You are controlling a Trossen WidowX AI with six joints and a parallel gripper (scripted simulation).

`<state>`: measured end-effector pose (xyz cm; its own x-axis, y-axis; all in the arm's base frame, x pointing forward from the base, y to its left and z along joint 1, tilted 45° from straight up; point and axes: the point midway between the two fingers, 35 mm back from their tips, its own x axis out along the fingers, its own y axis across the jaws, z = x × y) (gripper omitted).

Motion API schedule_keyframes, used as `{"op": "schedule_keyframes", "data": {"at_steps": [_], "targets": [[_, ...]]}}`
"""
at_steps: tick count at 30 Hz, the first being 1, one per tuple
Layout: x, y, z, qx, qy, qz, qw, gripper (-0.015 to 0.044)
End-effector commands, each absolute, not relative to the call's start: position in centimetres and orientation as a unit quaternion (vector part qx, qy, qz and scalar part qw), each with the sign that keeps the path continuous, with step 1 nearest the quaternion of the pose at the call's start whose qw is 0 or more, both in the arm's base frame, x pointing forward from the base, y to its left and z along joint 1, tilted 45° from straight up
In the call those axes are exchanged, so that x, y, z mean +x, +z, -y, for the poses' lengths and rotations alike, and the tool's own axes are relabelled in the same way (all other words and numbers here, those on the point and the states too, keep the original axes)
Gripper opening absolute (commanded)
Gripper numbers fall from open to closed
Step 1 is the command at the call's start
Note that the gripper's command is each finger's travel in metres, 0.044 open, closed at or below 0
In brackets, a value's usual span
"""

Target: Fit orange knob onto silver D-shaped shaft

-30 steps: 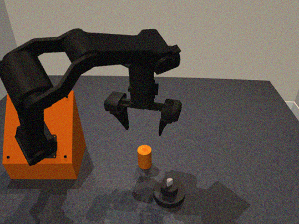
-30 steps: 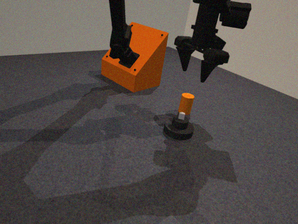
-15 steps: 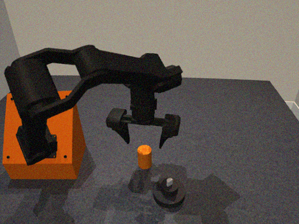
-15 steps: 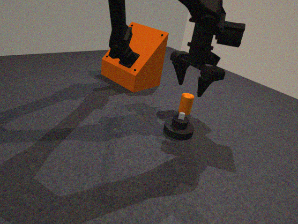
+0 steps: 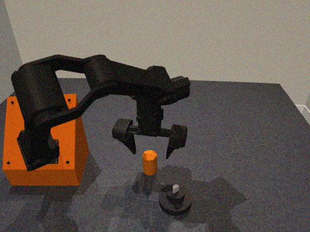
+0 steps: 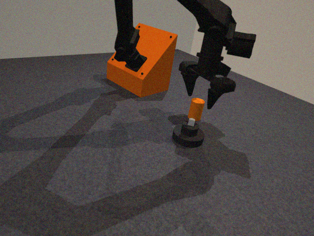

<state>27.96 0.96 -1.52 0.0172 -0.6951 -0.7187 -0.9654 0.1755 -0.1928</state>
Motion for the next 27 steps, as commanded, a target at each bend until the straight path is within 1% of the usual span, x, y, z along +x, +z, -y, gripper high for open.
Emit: {"op": "schedule_keyframes", "data": {"at_steps": [1,27], "targets": [[27.9,-2.0,-0.4,-0.615,0.187,-0.677,0.358,0.044],[27.7,-4.8,2.5,-0.615,0.186,-0.678,0.357,0.044]]}}
